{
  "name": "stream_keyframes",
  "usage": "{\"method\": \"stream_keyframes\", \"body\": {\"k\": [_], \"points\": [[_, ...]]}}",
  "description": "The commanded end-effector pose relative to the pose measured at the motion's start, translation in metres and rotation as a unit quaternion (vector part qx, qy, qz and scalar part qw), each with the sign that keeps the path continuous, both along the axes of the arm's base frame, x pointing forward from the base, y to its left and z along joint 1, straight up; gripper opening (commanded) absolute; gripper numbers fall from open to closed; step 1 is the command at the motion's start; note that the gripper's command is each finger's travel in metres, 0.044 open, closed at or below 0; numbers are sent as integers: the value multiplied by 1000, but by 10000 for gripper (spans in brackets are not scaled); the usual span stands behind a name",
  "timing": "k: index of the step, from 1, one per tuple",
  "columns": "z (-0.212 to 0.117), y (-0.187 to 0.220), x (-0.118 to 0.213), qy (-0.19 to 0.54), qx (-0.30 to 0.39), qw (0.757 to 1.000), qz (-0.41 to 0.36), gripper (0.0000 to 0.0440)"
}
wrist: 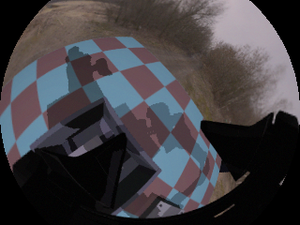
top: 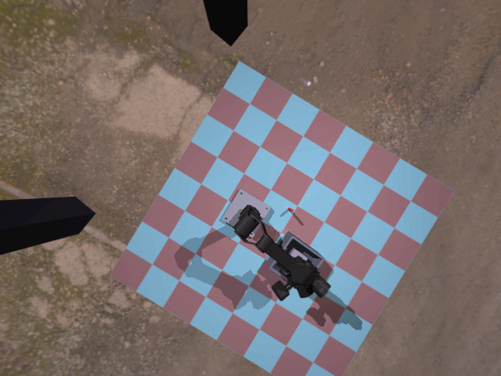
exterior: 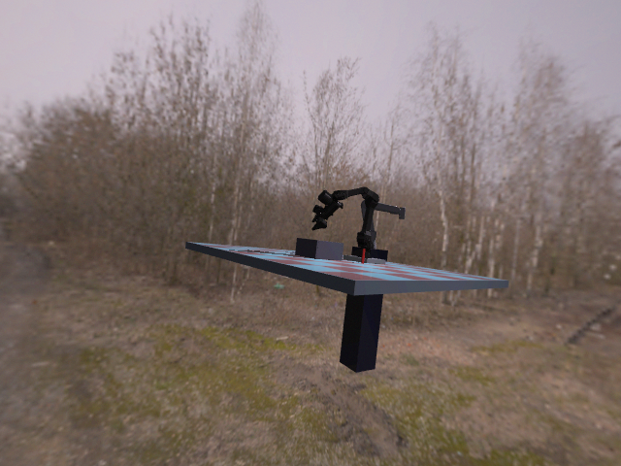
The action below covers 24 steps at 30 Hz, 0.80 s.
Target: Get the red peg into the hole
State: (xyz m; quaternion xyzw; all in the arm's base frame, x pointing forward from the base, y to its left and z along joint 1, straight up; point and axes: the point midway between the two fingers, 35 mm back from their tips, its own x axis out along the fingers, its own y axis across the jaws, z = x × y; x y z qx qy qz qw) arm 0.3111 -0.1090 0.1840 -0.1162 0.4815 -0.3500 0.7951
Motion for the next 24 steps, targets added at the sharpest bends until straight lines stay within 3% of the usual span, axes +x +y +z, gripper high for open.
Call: {"method": "stream_keyframes", "body": {"k": [1,14,24], "points": [[2,32,-6,-25,46,999,1,440],[-16,139,-63,-15,211,977,-34,440],[-37,194,-117,40,284,953,-98,440]]}}
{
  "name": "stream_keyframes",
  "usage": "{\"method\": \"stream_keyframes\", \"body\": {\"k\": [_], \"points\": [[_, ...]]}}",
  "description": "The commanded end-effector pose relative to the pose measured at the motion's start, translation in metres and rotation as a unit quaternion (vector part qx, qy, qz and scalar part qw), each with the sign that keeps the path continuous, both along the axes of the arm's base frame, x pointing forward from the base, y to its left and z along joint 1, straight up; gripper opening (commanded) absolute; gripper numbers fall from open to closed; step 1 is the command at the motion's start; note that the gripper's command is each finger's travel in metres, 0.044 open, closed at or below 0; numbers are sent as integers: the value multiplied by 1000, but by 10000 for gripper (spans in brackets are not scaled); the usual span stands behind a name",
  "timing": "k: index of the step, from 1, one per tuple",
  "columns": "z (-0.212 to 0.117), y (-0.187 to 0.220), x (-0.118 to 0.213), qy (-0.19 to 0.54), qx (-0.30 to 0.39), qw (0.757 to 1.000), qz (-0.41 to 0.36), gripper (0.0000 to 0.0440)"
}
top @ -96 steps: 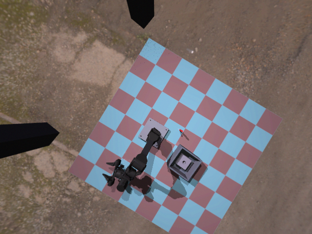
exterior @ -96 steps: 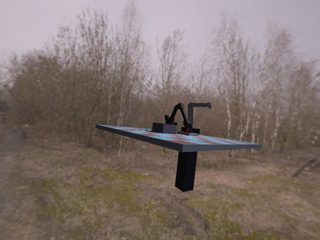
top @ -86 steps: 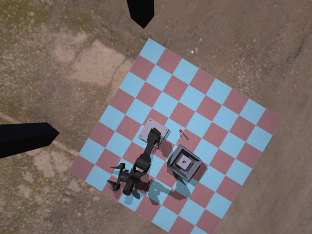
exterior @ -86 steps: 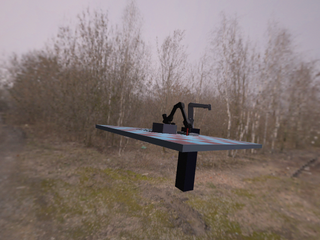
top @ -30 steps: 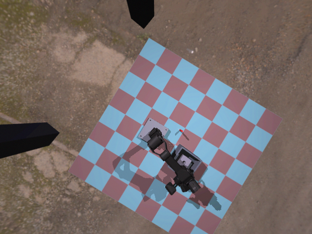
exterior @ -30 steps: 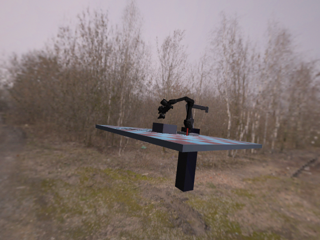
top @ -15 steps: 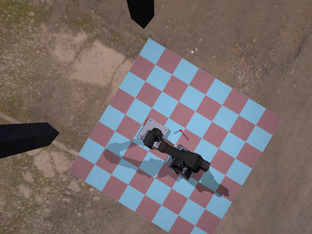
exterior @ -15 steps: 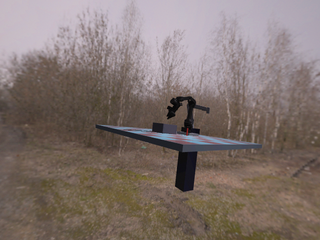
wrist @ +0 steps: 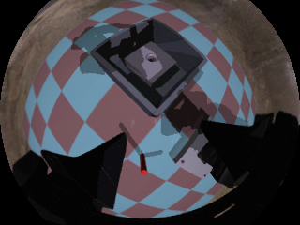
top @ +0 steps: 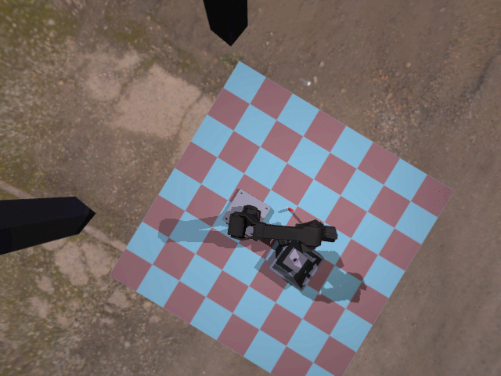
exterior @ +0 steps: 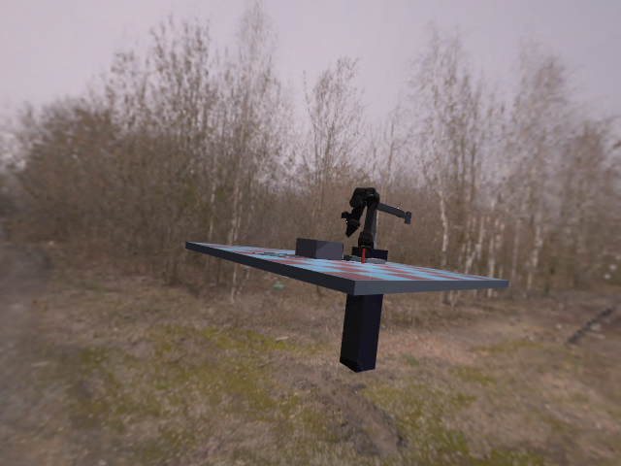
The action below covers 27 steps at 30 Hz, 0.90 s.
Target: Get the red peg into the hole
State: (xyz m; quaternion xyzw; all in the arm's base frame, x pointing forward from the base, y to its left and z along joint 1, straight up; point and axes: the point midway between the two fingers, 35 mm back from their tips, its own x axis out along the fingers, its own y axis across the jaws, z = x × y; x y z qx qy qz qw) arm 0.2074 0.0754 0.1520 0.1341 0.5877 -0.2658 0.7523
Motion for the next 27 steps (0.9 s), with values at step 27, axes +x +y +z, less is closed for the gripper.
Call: {"method": "stream_keyframes", "body": {"k": [27], "points": [[-112,69,-45,38,65,997,-29,420]]}}
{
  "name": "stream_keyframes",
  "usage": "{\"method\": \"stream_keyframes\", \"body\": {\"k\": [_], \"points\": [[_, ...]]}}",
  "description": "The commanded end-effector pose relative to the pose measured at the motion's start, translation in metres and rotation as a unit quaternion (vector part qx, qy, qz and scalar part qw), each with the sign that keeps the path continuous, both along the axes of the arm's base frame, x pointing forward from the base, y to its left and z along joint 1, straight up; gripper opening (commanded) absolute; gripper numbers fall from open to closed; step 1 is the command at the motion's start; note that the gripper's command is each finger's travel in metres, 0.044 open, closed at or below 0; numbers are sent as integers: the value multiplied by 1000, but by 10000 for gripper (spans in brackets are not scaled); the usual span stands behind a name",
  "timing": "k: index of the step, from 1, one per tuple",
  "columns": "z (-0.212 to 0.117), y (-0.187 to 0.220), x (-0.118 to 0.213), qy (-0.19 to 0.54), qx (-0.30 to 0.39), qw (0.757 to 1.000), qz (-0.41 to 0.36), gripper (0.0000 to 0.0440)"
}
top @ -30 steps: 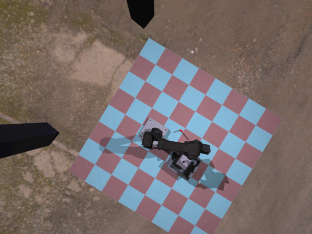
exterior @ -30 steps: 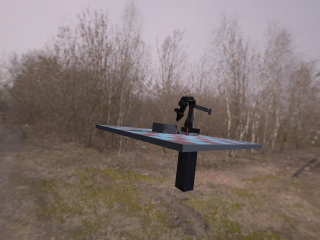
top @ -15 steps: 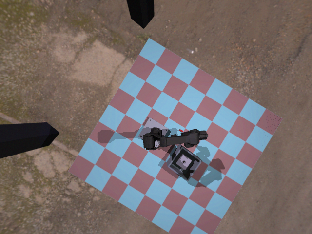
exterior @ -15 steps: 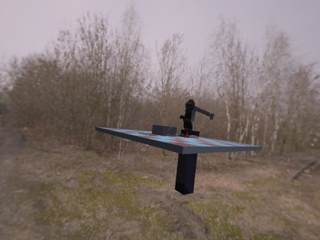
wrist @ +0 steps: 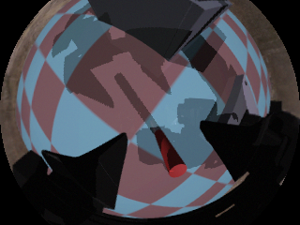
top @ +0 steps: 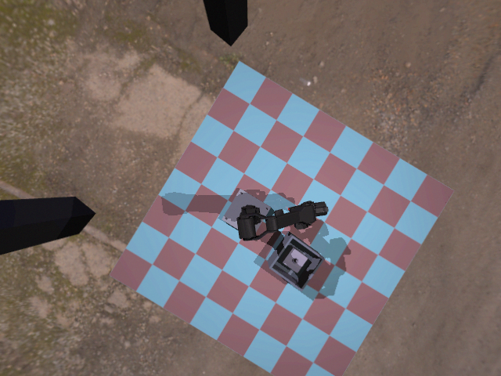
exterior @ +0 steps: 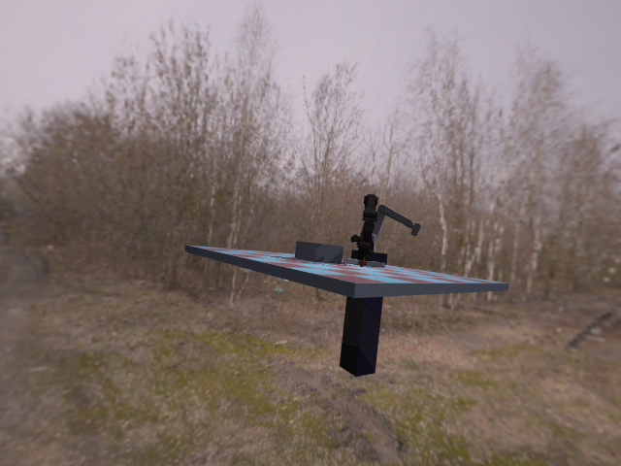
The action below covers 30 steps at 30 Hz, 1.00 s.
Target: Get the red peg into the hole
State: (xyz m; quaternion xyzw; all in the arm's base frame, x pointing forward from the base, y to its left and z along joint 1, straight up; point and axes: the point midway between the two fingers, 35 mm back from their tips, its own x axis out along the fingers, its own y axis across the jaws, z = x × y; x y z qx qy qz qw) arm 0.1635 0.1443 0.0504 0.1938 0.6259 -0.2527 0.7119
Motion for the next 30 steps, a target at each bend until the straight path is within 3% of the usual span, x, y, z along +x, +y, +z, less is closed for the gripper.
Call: {"method": "stream_keyframes", "body": {"k": [1,13,17,30], "points": [[-14,0,-1,5,-3,1000,3,402],[-35,-6,-8,43,-21,999,-7,89],[-36,-7,-9,53,-32,998,-11,10],[21,-17,14,-2,-53,999,-6,0]]}}
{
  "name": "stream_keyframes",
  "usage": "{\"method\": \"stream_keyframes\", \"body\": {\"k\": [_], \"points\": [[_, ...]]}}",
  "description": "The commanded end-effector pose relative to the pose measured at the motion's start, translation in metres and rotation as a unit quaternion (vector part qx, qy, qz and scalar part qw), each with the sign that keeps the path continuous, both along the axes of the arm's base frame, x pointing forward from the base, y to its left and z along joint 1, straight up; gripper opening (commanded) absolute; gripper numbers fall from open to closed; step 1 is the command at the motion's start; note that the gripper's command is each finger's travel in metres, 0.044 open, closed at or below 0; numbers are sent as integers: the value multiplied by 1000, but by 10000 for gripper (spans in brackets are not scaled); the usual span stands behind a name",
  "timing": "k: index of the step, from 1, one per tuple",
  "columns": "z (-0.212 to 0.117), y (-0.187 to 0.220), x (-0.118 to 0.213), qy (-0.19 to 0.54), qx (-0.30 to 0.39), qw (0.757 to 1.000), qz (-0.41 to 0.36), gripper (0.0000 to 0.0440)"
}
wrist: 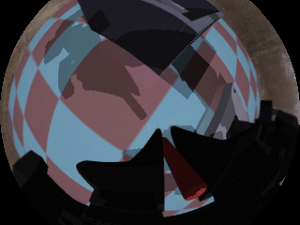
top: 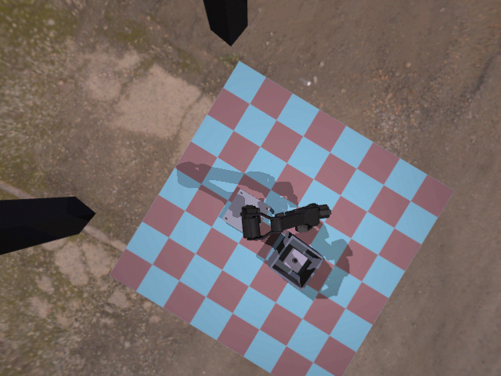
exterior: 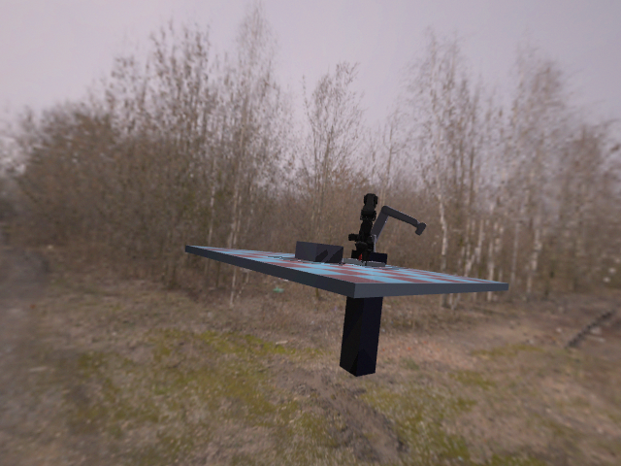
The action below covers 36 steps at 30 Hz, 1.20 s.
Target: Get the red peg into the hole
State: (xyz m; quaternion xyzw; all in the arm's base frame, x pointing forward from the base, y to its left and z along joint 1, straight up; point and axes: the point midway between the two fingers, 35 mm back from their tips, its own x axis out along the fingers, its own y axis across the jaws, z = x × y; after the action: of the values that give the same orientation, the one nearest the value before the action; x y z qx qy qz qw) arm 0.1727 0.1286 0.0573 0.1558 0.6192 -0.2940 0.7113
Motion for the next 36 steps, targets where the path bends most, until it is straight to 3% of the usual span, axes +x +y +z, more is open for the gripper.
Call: {"method": "stream_keyframes", "body": {"k": [1,17,36], "points": [[19,-2,6,-19,1,1000,1,0],[78,-31,47,-92,-5,993,-74,0],[87,-96,109,-130,-20,980,-152,0]]}}
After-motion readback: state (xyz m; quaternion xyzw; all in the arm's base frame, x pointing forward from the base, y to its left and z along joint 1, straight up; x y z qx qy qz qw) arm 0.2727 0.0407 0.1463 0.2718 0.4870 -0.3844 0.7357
